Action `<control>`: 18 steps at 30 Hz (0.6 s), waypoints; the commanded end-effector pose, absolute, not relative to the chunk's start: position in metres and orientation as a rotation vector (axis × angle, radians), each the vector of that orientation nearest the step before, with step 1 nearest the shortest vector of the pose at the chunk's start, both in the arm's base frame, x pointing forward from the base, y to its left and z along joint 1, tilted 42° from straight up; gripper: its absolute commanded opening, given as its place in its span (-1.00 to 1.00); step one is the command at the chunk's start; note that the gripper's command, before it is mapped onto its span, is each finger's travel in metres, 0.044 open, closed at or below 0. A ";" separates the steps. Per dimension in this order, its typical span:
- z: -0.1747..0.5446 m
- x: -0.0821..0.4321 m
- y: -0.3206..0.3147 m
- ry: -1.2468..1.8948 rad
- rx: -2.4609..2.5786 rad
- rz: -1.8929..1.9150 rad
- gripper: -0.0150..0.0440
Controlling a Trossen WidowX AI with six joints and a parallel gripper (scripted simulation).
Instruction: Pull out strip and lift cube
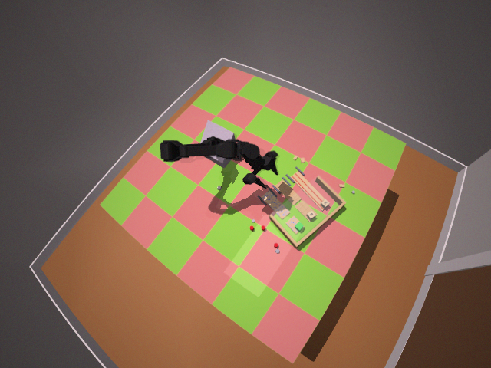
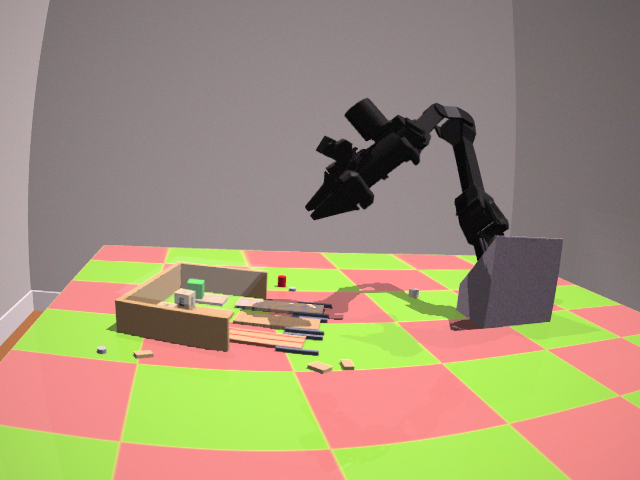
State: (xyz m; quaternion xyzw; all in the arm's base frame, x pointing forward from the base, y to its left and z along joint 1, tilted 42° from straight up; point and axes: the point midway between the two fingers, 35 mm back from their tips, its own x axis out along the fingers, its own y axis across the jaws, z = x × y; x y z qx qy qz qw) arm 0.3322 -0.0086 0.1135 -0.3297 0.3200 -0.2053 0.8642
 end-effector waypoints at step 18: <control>0.093 0.314 0.044 0.587 -0.667 -0.323 0.86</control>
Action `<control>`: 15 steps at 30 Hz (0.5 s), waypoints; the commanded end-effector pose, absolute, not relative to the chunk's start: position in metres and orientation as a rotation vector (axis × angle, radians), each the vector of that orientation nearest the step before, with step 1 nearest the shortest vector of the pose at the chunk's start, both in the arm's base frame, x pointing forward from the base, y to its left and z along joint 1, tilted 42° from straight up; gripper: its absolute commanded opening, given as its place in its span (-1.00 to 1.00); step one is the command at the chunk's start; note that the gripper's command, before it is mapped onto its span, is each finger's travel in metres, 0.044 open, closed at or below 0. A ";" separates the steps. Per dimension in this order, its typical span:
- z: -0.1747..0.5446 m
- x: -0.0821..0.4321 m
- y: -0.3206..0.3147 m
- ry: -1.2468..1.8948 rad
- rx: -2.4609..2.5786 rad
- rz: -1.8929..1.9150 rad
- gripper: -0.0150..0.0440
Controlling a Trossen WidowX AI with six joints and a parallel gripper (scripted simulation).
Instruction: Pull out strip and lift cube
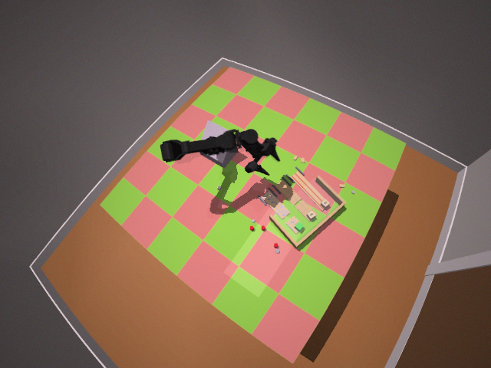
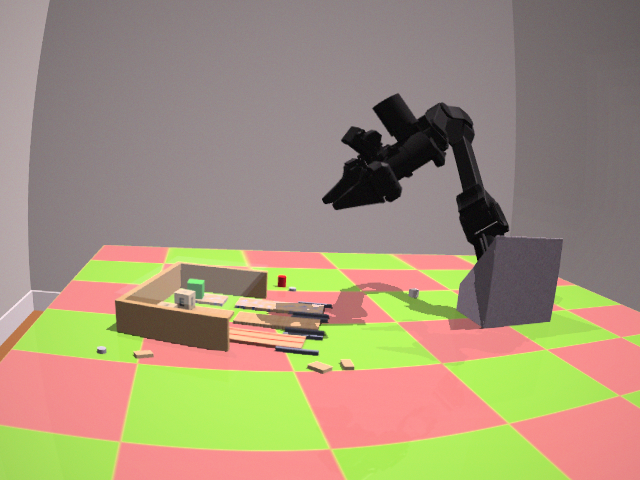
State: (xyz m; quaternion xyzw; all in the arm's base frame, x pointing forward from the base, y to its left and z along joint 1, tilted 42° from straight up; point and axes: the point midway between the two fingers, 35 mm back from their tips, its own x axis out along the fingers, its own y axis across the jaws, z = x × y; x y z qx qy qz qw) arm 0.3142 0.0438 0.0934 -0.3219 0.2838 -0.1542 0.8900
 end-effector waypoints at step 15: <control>0.043 0.384 0.062 0.926 -0.525 -0.416 -0.29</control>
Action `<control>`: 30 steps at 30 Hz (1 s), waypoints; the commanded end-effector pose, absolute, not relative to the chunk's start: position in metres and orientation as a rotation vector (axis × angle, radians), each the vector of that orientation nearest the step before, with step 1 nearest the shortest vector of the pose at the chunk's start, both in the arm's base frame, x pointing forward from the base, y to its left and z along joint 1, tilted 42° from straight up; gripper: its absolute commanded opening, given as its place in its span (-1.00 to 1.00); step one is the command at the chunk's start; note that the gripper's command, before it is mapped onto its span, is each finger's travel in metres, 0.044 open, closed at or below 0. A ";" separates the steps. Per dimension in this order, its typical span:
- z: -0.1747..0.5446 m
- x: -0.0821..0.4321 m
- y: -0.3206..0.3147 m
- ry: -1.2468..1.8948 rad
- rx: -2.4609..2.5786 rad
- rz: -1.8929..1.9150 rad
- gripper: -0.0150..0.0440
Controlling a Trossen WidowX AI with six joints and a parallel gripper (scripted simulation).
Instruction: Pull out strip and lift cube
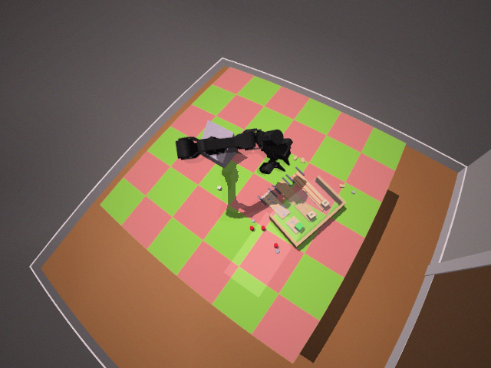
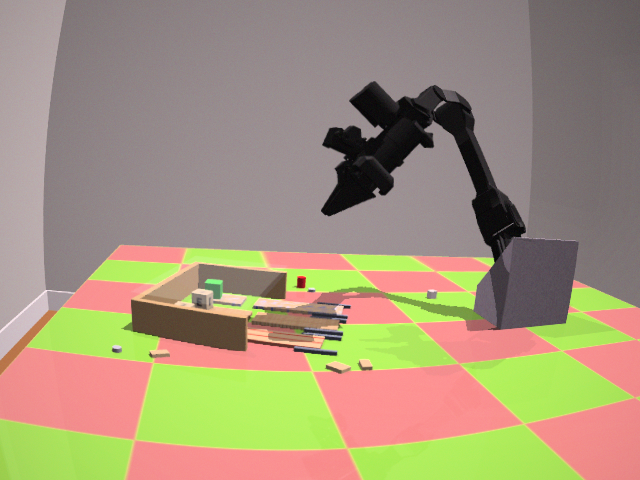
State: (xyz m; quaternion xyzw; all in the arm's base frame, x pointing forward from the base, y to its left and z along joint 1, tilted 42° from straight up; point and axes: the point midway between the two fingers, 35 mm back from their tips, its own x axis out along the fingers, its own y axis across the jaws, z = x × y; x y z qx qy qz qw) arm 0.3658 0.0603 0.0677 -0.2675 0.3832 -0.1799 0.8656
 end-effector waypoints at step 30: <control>-0.057 0.427 0.042 1.361 -0.249 -0.849 -0.49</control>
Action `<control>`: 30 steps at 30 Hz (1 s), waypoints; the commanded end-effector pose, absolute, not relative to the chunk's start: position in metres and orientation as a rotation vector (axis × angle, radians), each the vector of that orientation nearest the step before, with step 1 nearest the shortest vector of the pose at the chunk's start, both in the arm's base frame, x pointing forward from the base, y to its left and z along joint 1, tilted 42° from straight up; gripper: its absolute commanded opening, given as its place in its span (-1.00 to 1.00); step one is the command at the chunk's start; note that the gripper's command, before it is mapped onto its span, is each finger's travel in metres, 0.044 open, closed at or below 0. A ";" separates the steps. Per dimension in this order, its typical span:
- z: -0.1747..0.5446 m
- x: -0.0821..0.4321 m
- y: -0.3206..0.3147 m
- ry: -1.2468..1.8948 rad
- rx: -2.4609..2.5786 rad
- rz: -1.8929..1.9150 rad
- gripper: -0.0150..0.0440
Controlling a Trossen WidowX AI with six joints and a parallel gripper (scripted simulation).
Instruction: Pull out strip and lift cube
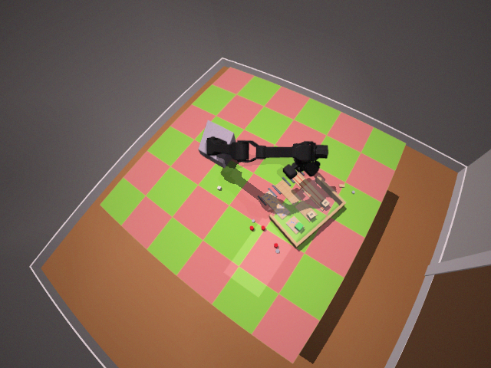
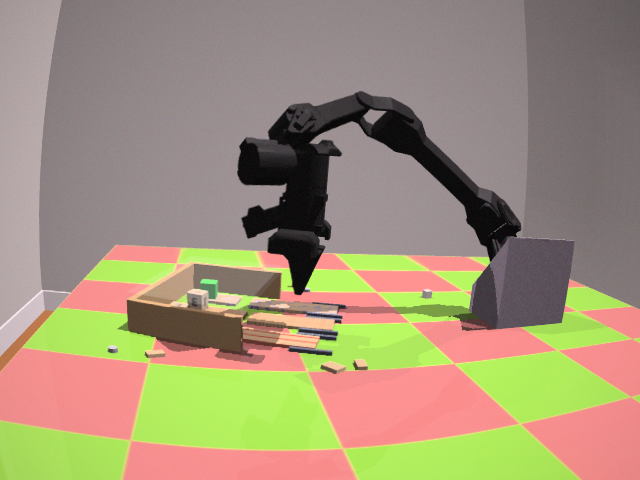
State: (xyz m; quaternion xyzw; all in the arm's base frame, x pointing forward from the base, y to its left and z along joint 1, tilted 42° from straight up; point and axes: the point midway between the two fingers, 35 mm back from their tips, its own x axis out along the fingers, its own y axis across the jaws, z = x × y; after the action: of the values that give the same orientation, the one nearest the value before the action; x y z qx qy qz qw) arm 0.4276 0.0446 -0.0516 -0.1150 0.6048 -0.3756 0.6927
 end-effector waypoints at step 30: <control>-0.094 0.424 0.009 1.360 -0.250 -0.851 -0.49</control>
State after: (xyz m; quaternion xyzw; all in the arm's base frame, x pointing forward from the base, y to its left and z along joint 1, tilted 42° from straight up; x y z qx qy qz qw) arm 0.4261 0.0159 -0.0875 -0.1077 0.6062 -0.3787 0.6910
